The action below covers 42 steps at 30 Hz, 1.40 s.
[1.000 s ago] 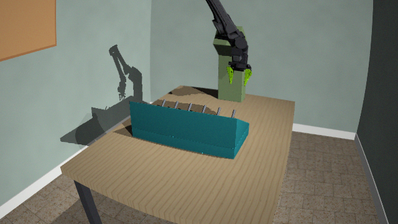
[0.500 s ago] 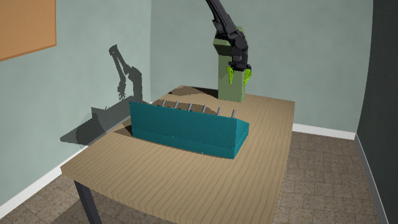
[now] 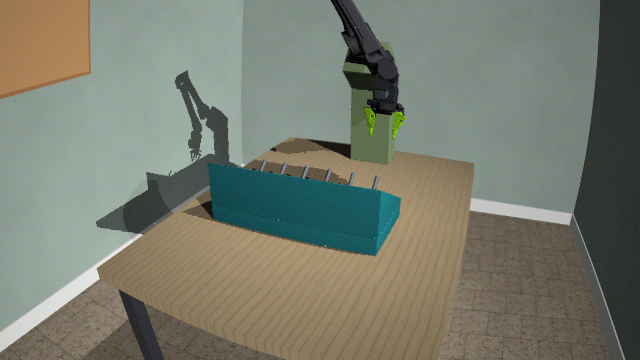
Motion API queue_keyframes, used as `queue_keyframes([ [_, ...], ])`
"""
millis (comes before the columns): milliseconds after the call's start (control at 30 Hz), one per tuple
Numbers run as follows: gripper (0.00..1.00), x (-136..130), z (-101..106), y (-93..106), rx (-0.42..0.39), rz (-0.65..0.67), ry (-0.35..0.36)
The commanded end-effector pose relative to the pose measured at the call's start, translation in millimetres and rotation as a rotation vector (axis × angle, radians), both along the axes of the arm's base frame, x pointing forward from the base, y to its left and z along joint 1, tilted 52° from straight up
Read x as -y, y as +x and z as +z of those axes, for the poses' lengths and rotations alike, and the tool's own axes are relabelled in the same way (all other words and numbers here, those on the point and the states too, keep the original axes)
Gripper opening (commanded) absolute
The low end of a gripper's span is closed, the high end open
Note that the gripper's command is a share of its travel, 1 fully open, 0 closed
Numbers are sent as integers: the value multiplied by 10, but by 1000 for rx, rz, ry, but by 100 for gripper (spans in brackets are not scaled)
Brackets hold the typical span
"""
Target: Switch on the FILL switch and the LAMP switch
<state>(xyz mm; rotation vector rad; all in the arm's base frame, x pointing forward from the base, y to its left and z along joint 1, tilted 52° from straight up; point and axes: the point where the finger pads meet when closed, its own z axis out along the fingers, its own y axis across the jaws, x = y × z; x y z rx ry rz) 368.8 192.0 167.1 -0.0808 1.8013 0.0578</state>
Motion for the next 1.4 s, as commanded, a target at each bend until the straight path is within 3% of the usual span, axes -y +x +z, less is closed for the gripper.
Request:
queue_keyframes([
  [0, 70, -39, 451, 143, 36, -2, 15],
  [33, 70, -55, 684, 206, 40, -2, 17],
  [67, 70, -55, 684, 206, 40, -2, 17],
  [100, 70, -55, 912, 248, 45, -2, 20],
  [133, 70, -56, 945, 255, 45, -2, 20],
  [233, 70, 0, 1537, 290, 54, -2, 26],
  [267, 70, 11, 1607, 288, 55, -2, 27],
  [300, 70, 13, 1618, 288, 55, -2, 27],
  [333, 100, -61, 1582, 241, 50, 18, 23],
  [367, 100, -91, 1272, 241, 0, 24, -16],
  [533, 100, 10, 1267, 314, 0, -2, -16],
  [567, 100, -1, 1323, 342, 21, -2, 0],
  [600, 100, -39, 1522, 409, 50, -2, 23],
  [1000, 100, -69, 1393, 855, 49, -2, 17],
  [1067, 100, -69, 1393, 855, 49, -2, 17],
  [1100, 100, -116, 1238, 816, 27, 14, 4],
  [1133, 100, -86, 1355, 910, 46, 1, 15],
  [1267, 100, -79, 1348, 1012, 48, -2, 16],
  [1367, 100, -134, 1490, 930, 75, 18, 33],
])
